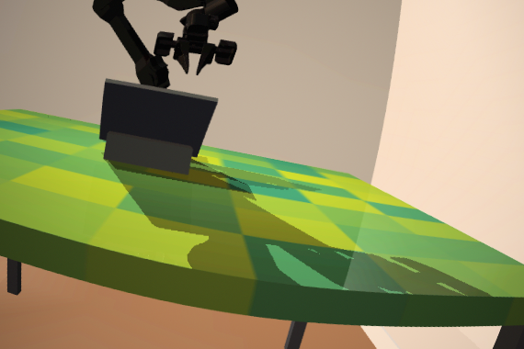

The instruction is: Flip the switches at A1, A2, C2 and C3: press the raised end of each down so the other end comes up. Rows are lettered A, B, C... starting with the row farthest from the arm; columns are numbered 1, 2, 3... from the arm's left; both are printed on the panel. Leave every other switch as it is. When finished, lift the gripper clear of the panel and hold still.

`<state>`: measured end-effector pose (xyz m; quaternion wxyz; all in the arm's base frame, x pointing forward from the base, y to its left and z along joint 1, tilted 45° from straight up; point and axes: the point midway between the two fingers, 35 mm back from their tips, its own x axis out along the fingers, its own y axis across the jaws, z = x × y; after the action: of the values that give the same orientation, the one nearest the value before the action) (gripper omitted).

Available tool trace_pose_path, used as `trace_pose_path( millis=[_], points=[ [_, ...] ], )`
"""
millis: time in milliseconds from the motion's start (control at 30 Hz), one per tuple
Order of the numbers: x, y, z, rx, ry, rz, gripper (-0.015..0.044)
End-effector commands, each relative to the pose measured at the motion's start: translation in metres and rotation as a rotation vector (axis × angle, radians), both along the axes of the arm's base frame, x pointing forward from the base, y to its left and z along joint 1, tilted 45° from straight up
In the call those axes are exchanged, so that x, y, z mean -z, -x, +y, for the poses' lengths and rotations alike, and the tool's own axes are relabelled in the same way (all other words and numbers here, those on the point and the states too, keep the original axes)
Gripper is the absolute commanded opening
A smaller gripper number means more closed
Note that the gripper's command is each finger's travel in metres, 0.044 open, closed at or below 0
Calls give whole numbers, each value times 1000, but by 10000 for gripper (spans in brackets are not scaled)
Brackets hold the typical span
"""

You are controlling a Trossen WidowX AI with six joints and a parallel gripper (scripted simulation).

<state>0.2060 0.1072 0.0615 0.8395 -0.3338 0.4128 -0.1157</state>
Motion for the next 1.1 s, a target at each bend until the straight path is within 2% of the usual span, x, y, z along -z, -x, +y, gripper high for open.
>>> trace_pose_path(
  millis=[0,267,433,1067],
  points=[
    [21,-37,-9,-10,45,-20,0],
    [22,-38,-10,-9,45,-19,0],
    [40,-61,-26,8,48,-3,0],
    [51,-73,-35,8,49,-4,0]
  ],
)
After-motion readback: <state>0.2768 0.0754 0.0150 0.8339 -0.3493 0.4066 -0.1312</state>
